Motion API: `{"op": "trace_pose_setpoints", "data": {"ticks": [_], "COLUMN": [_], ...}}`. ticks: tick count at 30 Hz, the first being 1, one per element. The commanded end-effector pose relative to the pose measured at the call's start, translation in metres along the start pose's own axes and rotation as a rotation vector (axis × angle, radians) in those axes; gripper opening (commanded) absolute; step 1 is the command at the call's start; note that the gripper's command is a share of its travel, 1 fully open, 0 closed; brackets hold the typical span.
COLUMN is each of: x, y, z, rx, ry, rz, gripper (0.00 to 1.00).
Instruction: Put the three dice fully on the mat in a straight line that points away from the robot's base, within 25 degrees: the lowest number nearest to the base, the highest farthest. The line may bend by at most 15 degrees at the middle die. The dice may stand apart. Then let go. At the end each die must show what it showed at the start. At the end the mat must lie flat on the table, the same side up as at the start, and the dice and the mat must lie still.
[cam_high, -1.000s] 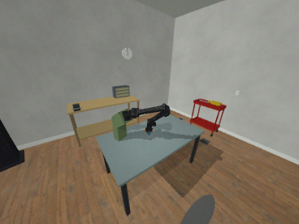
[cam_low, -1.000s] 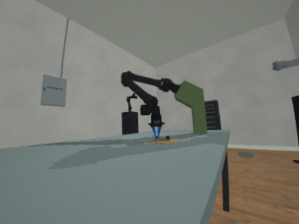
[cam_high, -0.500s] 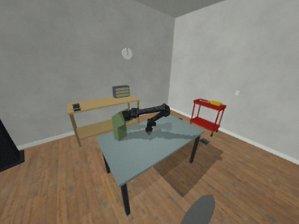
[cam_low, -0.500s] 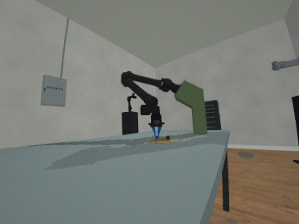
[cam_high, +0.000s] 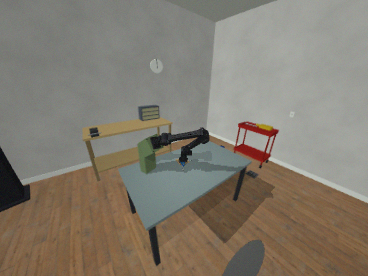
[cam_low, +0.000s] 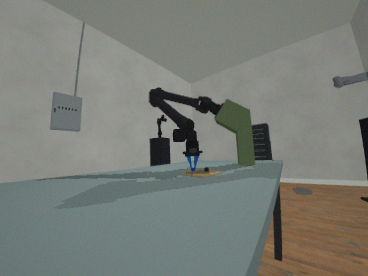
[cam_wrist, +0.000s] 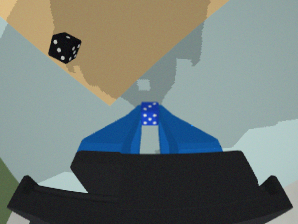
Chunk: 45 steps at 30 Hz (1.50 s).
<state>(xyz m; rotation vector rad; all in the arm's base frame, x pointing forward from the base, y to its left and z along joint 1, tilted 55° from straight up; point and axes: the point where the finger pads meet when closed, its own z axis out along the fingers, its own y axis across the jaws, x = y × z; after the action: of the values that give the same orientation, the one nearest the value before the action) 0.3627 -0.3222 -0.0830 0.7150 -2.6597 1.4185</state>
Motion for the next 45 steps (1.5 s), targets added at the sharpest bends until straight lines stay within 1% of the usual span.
{"op": "trace_pose_setpoints", "data": {"ticks": [1, 2, 3, 5, 7, 16, 20, 21, 22, 24, 25, 26, 29, 33, 35, 36, 39, 41, 44, 45], "x": [0.006, 0.006, -0.001, -0.001, -0.001, -0.001, -0.002, -0.002, -0.001, -0.001, 0.008, 0.008, 0.005, 0.003, -0.012, -0.017, -0.042, -0.042, -0.073, -0.076], "y": [-0.011, 0.001, 0.004, 0.004, 0.004, 0.001, 0.001, 0.001, 0.01, 0.01, 0.011, 0.011, -0.002, -0.002, 0.003, 0.005, 0.013, 0.013, 0.024, 0.025], "z": [-0.001, -0.009, -0.018, -0.027, -0.027, -0.088, -0.105, -0.106, -0.103, -0.103, -0.097, -0.097, -0.1, -0.1, -0.102, -0.102, -0.102, -0.102, -0.104, -0.104], "rx": [0.014, -0.005, -0.003, -0.002, -0.002, 0.004, 0.006, 0.006, -0.01, -0.01, -0.021, -0.021, -0.001, 0.0, -0.001, -0.002, -0.004, -0.004, -0.003, -0.003], "ry": [0.005, 0.003, -0.012, -0.012, -0.012, -0.013, -0.014, -0.014, -0.005, -0.005, 0.014, 0.014, 0.004, 0.002, -0.011, -0.011, -0.012, -0.012, -0.012, -0.013], "rz": [0.026, 0.008, -0.007, -0.007, -0.007, -0.003, -0.001, -0.001, -0.019, -0.019, -0.006, -0.007, 0.016, 0.015, 0.015, 0.041, 0.177, 0.177, 0.343, 0.353], "gripper": [0.11, 0.11, 0.11, 0.11, 0.11, 0.11, 0.11, 0.11, 0.11, 0.11, 0.11, 0.11, 0.11, 0.11, 0.11, 0.11, 0.11, 0.11, 0.11, 0.11]}}
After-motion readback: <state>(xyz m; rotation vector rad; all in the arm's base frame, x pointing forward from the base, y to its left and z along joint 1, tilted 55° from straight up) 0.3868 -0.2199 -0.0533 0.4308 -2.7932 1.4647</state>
